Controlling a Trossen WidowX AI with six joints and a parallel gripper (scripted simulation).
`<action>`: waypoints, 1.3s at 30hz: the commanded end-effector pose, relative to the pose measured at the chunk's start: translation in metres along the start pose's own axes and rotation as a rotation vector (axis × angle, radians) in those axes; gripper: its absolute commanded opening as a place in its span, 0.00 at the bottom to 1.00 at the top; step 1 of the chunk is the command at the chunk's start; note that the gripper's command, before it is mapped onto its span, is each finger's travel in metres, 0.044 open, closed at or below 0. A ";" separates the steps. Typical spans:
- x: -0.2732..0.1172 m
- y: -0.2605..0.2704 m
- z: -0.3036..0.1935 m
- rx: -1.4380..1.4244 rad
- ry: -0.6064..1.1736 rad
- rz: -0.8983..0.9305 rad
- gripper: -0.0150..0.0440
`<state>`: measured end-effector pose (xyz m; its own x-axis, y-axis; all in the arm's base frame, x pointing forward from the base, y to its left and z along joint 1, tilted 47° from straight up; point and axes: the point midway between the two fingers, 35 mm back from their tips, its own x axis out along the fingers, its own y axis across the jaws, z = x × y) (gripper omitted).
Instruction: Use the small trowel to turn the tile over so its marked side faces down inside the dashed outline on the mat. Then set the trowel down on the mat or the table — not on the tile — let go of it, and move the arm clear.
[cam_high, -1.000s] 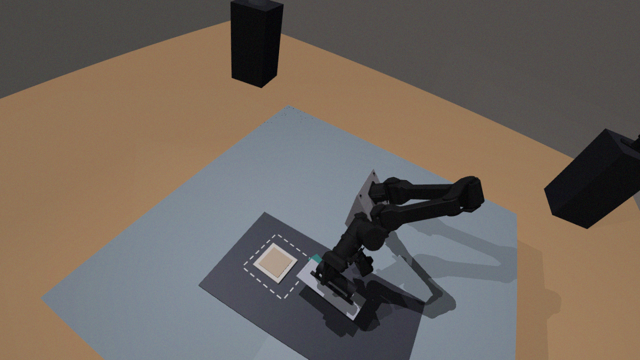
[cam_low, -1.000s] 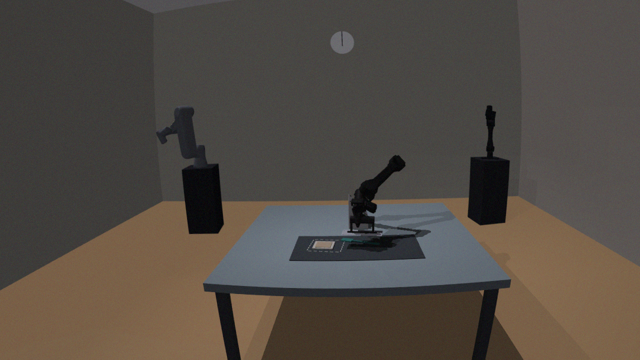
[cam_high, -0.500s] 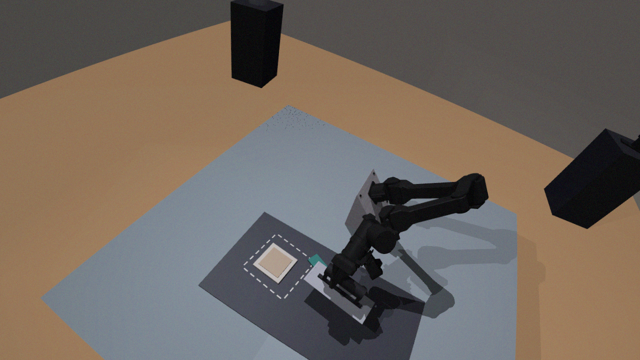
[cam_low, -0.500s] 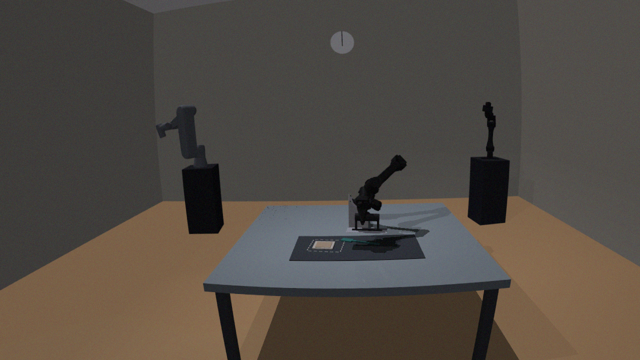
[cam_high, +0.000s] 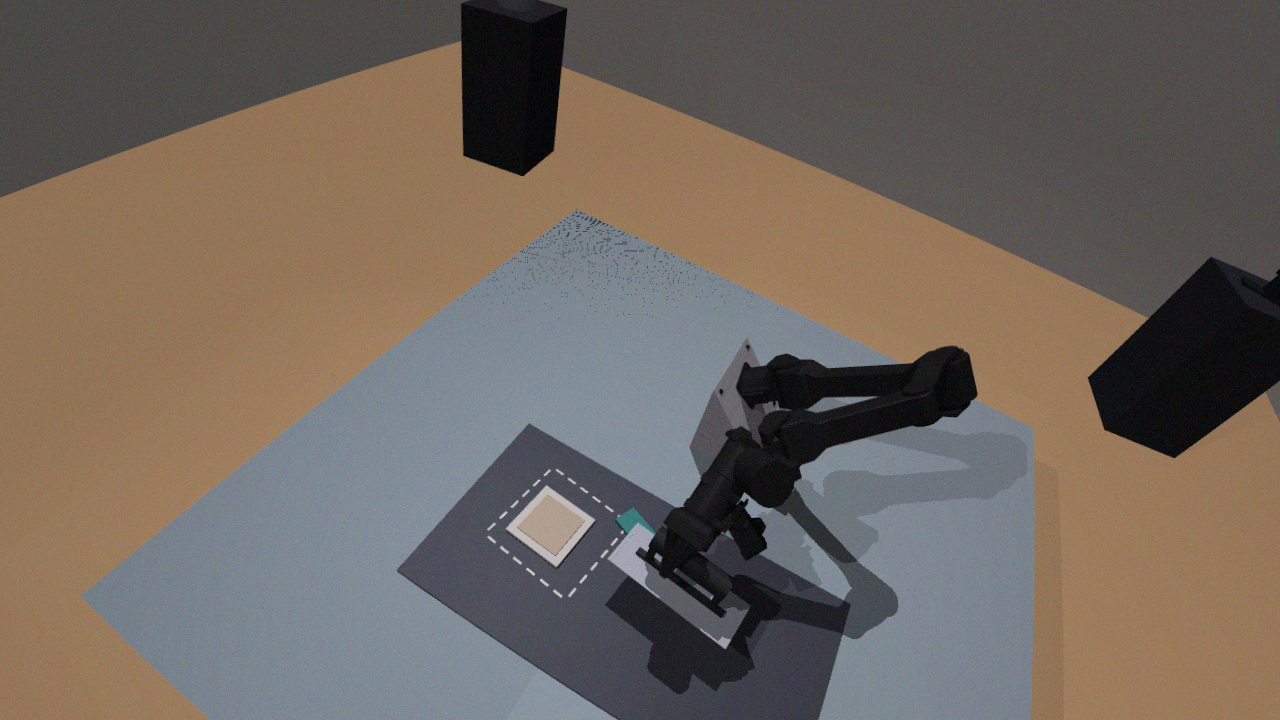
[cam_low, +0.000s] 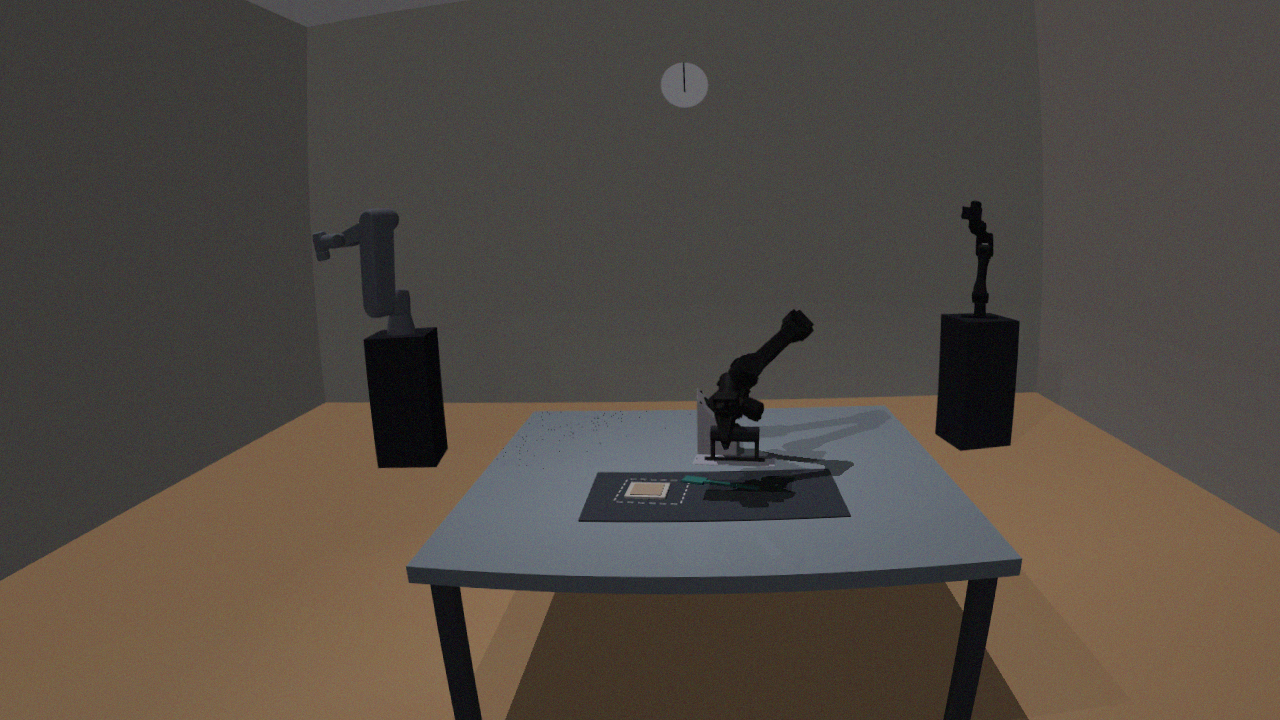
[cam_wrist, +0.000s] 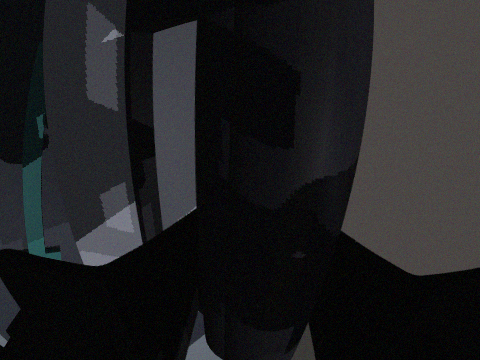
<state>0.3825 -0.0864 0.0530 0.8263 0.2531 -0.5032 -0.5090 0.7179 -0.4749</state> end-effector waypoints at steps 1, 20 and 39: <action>-0.002 -0.006 0.000 0.004 0.004 -0.018 0.25; -0.002 -0.006 0.000 0.004 0.004 -0.018 0.25; 0.006 0.000 0.005 0.032 0.009 0.019 0.25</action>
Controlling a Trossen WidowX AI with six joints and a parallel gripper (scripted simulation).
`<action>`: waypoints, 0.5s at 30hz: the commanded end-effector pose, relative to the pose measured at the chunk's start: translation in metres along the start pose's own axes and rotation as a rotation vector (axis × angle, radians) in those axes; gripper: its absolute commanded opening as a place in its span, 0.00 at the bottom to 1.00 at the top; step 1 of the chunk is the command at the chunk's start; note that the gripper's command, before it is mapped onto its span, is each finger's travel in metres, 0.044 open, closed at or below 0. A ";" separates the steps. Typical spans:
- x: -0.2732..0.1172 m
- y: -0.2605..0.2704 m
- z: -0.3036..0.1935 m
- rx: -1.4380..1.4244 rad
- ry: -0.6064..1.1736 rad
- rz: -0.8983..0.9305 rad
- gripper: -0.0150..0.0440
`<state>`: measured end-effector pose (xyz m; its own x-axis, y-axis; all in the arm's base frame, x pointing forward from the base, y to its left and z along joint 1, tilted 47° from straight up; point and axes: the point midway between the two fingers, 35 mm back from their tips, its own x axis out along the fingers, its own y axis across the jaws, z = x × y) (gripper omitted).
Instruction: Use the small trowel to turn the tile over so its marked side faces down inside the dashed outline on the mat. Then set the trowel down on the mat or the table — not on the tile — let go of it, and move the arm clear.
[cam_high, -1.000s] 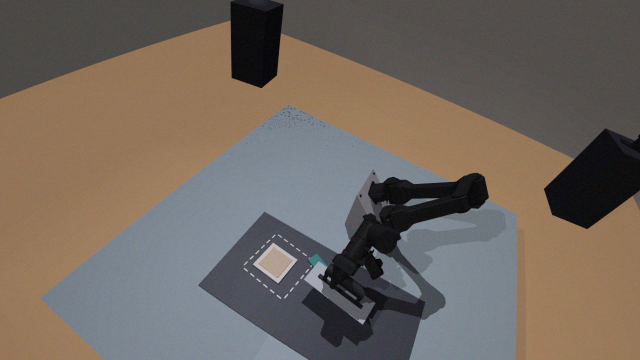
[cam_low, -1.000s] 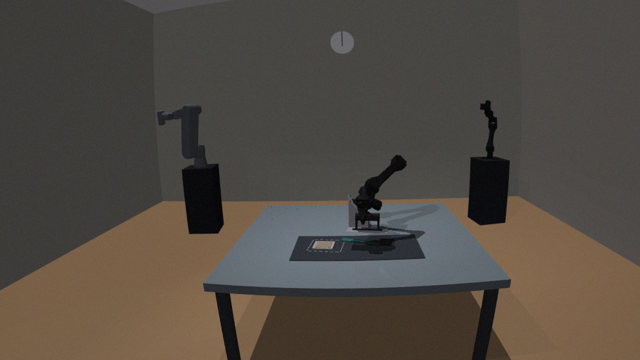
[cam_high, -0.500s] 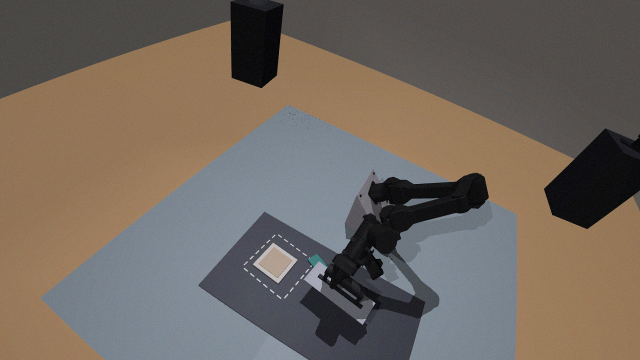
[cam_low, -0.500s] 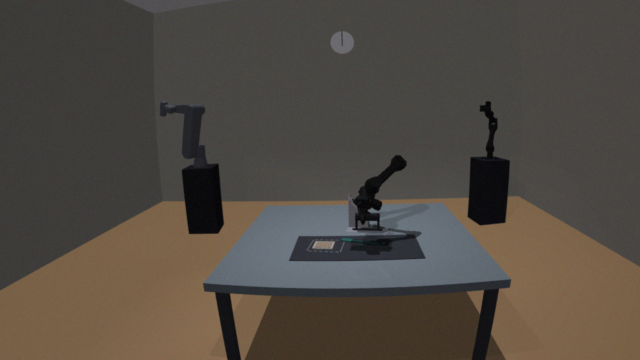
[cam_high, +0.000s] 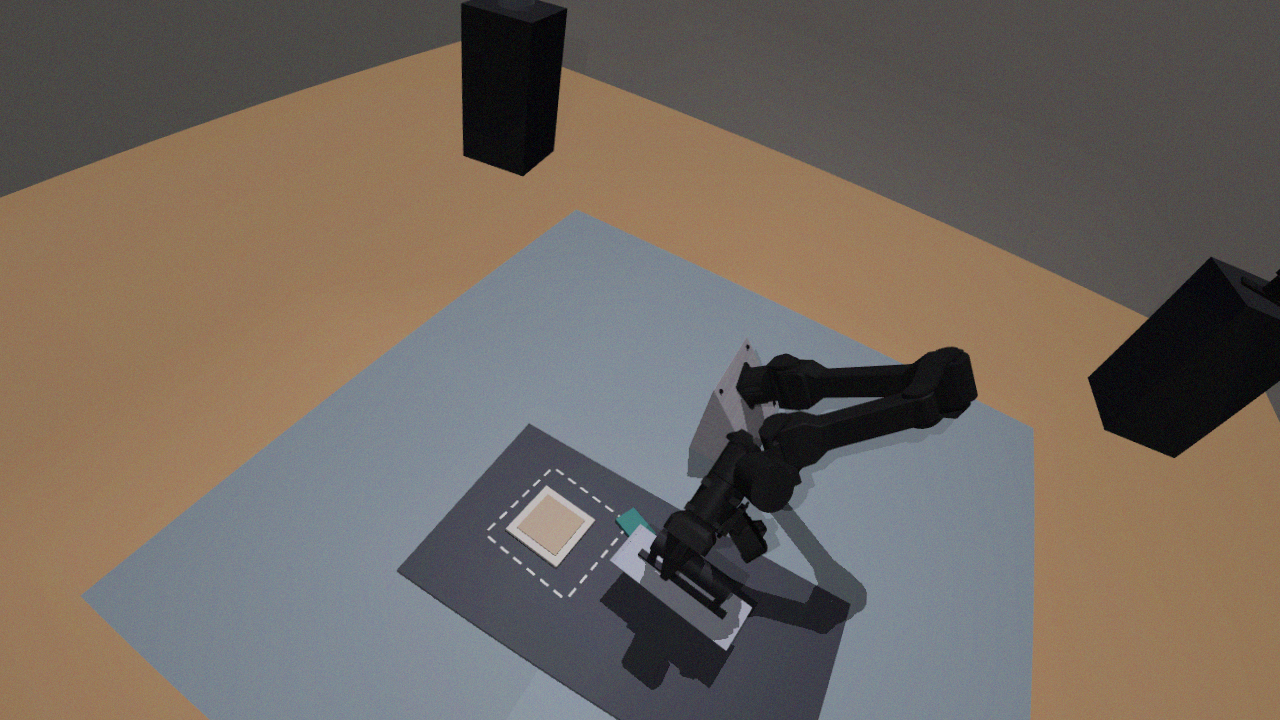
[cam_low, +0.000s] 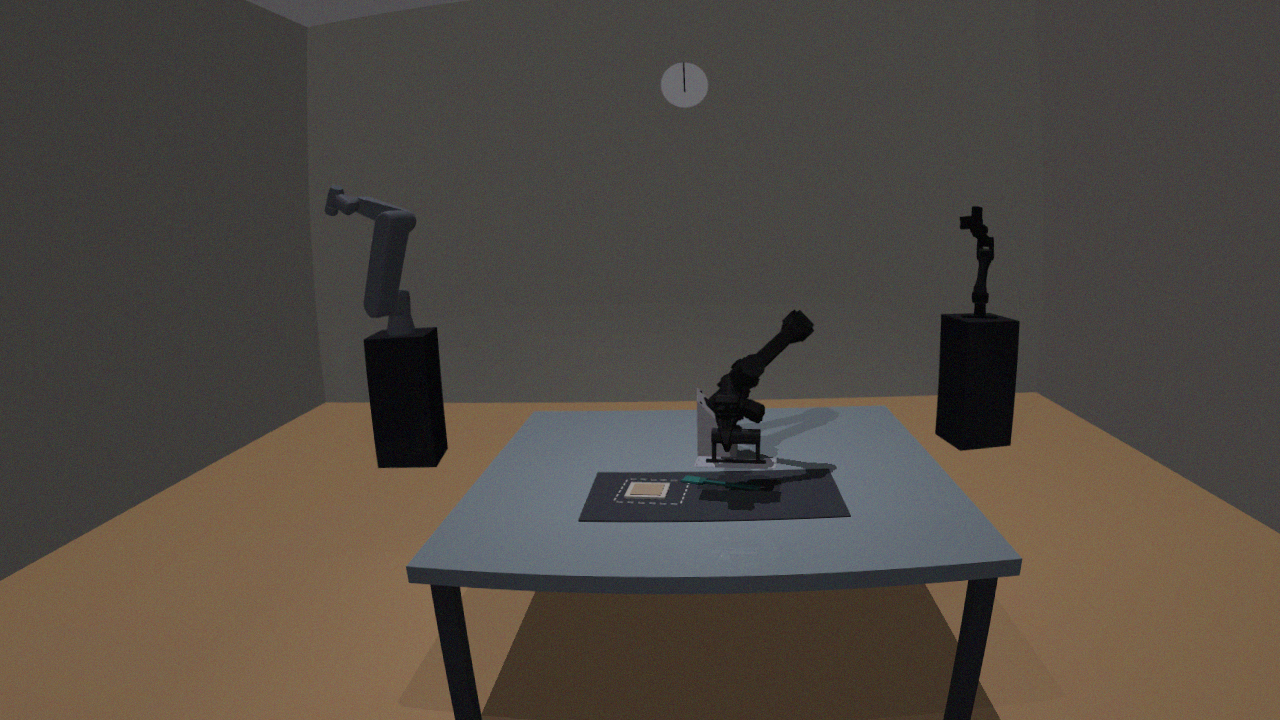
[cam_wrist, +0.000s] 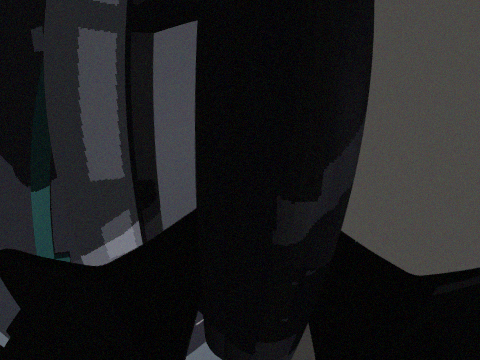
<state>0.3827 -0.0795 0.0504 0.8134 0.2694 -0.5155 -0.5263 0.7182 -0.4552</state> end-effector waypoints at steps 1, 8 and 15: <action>0.004 -0.006 0.004 0.036 0.011 0.002 0.25; 0.019 -0.008 0.016 0.149 0.058 0.053 0.25; 0.032 -0.008 0.026 0.259 0.122 0.100 0.25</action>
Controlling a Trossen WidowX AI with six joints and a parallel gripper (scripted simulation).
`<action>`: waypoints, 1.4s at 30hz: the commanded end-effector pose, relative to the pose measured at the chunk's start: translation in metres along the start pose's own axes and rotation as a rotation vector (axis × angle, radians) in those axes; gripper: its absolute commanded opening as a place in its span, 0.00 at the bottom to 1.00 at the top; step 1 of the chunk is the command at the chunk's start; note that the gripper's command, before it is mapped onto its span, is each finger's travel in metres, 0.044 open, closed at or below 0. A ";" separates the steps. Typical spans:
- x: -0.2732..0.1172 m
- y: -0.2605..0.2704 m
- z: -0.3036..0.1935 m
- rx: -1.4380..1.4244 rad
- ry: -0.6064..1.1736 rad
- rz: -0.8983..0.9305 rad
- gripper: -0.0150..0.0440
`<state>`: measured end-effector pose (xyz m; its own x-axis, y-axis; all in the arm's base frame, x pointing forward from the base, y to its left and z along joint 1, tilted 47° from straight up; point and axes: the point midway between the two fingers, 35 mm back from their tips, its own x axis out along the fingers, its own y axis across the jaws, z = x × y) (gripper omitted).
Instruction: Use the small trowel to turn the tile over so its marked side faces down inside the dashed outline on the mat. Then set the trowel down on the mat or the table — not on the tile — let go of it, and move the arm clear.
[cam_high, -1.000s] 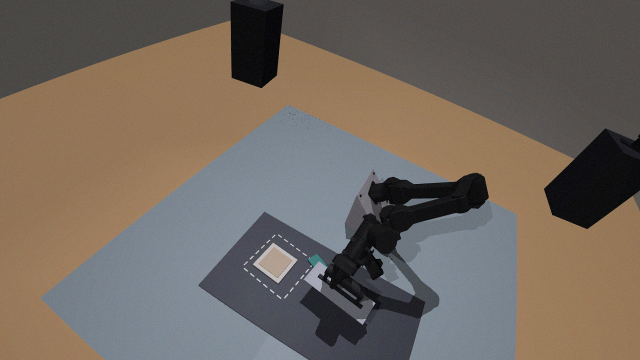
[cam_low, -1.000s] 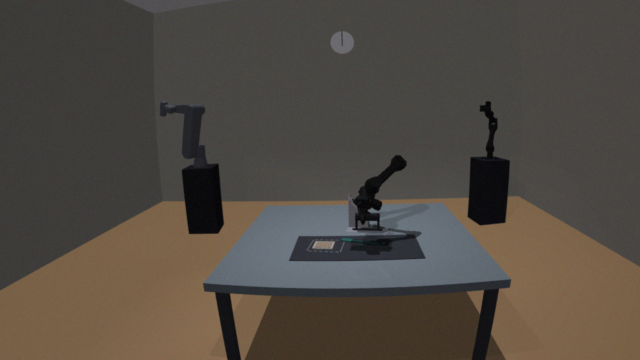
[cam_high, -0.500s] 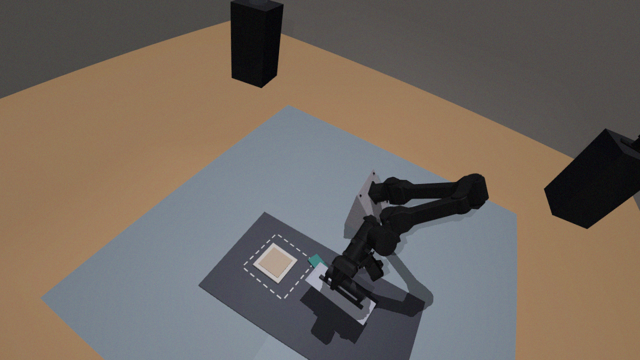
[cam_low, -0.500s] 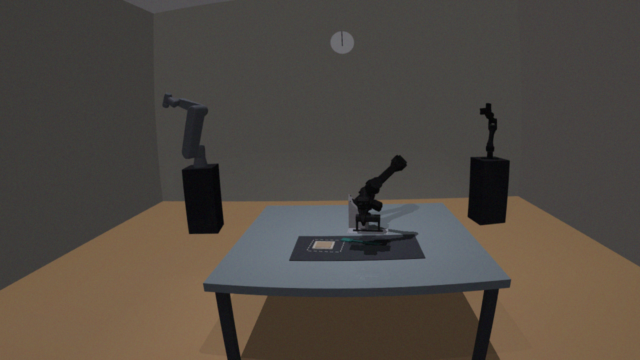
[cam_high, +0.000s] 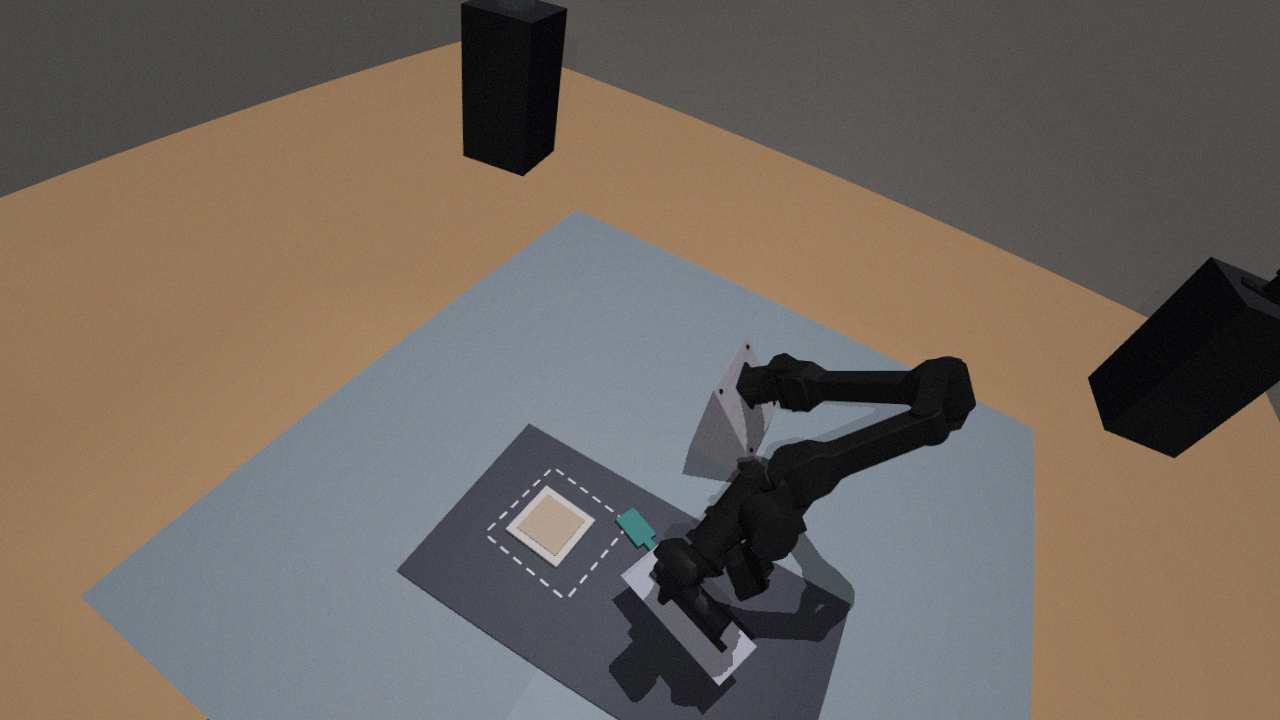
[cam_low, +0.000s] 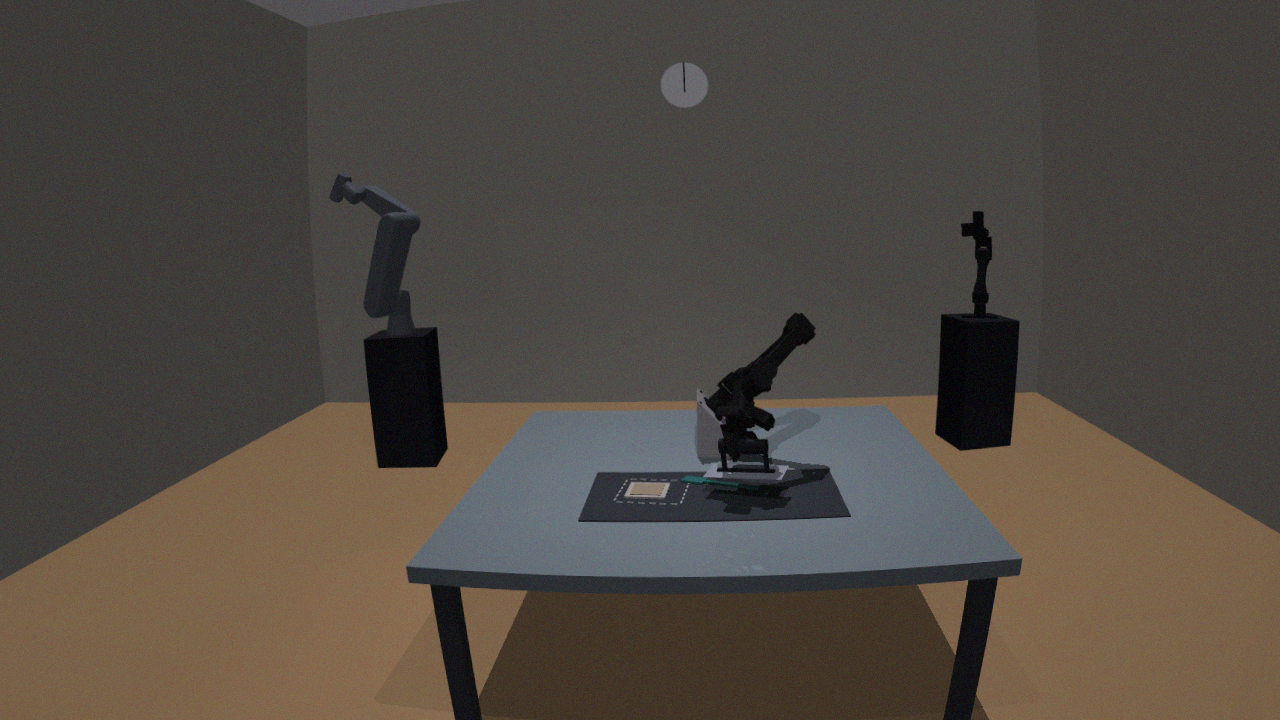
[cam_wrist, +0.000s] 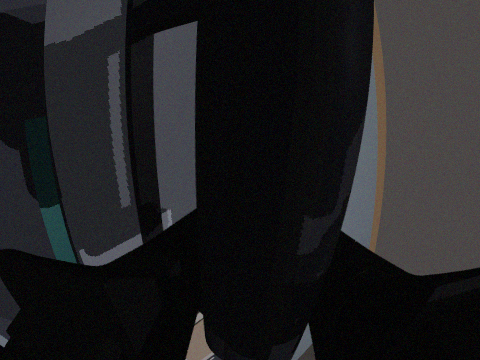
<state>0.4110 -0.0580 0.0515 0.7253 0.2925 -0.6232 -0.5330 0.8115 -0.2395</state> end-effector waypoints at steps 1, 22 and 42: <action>0.004 -0.007 0.008 0.064 0.032 0.002 0.25; 0.023 0.011 0.045 0.357 0.265 0.084 0.25; 0.019 0.041 0.082 0.575 0.520 0.075 0.25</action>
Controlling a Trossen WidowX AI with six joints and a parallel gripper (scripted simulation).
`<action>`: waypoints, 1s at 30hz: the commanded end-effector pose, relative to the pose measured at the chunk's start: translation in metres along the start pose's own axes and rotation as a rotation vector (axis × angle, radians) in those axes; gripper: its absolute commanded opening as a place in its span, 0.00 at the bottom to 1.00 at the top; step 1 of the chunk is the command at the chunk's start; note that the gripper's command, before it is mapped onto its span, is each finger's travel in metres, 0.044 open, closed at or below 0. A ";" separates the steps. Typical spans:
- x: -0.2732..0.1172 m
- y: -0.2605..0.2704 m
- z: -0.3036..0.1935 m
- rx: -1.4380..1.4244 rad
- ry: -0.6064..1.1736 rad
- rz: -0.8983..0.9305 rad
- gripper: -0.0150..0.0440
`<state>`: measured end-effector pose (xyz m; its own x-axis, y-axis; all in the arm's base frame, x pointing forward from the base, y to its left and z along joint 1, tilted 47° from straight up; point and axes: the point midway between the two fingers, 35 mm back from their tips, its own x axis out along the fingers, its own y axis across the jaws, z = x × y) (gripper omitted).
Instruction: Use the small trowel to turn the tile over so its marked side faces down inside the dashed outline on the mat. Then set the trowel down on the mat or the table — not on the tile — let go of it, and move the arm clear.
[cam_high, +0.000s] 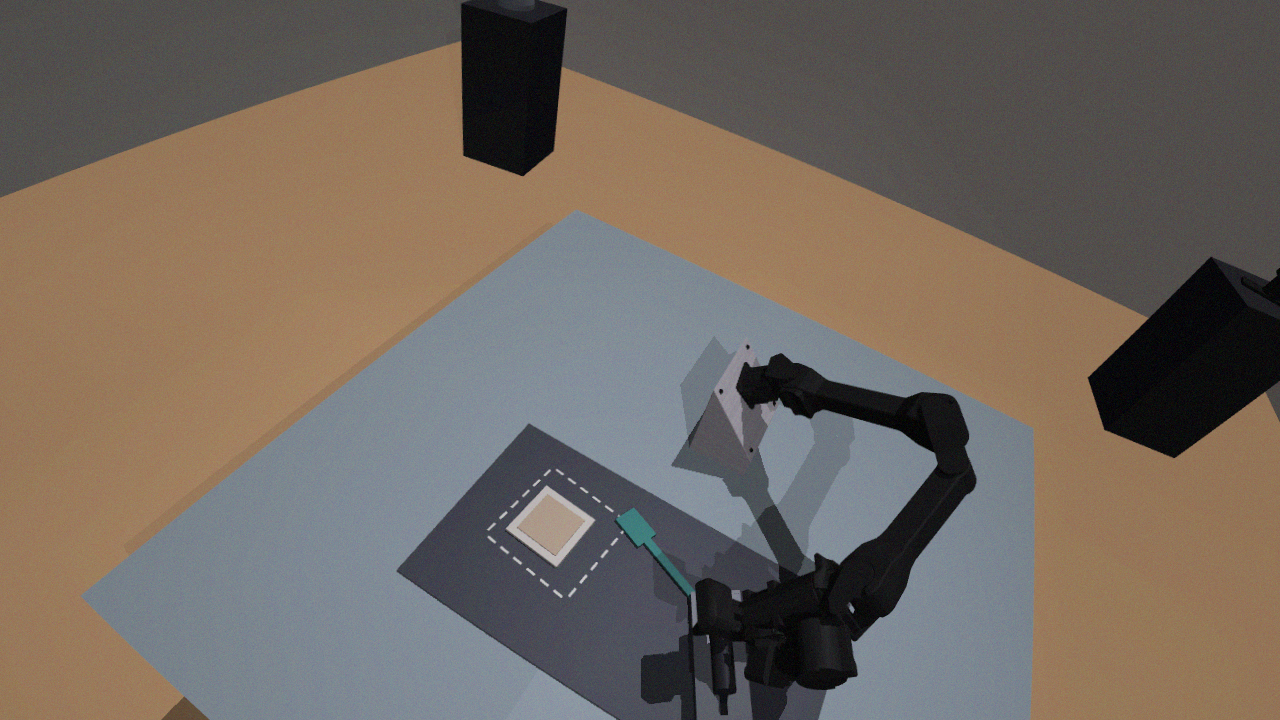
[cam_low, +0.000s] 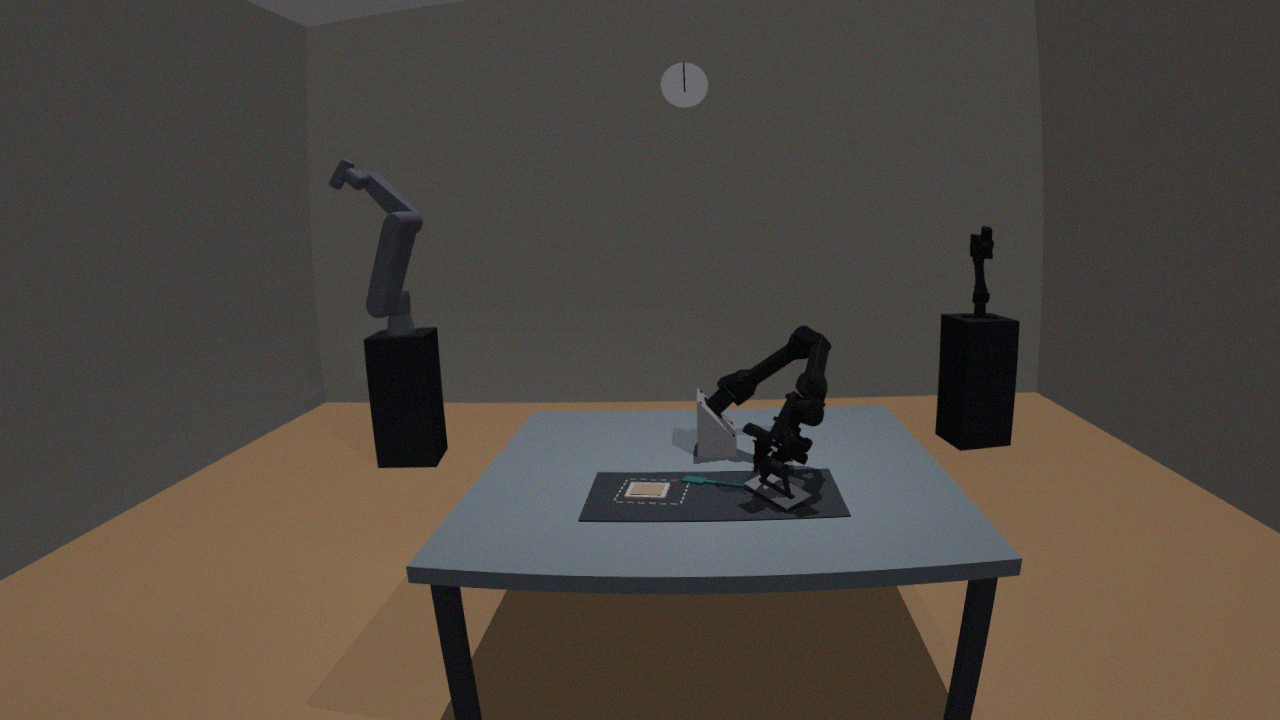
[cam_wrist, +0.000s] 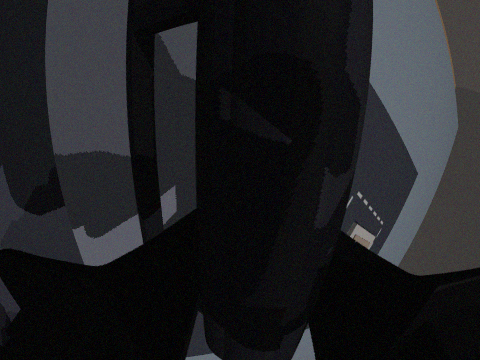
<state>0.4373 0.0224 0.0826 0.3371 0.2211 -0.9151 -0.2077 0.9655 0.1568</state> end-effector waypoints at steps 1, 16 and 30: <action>-0.008 0.003 0.005 0.055 0.031 -0.025 0.25; -0.030 0.038 0.003 0.201 0.193 -0.107 0.25; -0.060 0.070 -0.005 0.309 0.317 -0.227 0.25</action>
<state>0.4009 0.0778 0.1370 0.0492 0.0264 -0.9984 0.0955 0.9949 0.0310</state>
